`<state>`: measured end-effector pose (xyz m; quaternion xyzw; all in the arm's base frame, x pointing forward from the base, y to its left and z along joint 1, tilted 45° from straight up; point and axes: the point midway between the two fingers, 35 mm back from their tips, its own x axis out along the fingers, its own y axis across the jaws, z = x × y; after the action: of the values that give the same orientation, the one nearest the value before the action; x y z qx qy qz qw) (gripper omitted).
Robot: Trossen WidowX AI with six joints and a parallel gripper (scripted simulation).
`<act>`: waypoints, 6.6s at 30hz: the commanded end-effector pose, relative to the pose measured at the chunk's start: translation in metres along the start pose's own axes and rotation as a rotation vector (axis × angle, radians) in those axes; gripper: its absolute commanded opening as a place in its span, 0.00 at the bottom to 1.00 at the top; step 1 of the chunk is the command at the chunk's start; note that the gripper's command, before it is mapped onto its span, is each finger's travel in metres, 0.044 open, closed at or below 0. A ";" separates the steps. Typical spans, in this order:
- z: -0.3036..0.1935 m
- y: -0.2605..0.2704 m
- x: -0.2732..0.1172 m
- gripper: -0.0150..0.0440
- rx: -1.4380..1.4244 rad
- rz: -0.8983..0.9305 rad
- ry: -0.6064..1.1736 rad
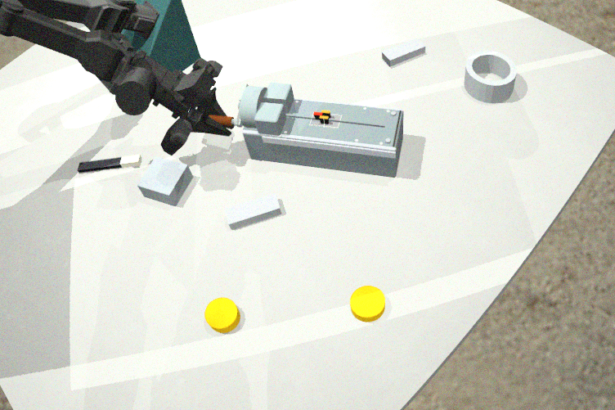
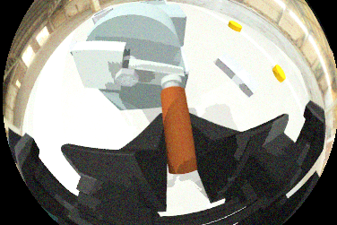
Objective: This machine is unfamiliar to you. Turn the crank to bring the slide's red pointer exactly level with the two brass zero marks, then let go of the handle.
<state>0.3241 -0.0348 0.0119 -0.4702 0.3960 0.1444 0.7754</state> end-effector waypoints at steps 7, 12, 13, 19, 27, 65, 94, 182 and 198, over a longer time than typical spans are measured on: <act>0.013 -0.003 -0.013 0.25 0.004 -0.010 -0.010; 0.018 0.000 -0.018 0.25 0.004 -0.009 -0.010; 0.019 0.001 -0.019 0.25 0.004 -0.009 -0.010; 0.024 0.007 -0.025 0.25 0.005 -0.009 -0.010; 0.029 0.018 -0.029 0.25 0.005 -0.008 -0.011; 0.028 0.041 -0.028 0.25 0.006 -0.007 -0.010; 0.026 0.046 -0.026 0.25 0.006 -0.006 -0.010; -0.015 0.039 0.016 0.25 0.003 -0.007 -0.008; -0.016 0.027 0.018 0.25 0.003 -0.008 -0.008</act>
<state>0.3064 -0.0311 -0.0258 -0.4673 0.3917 0.1530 0.7776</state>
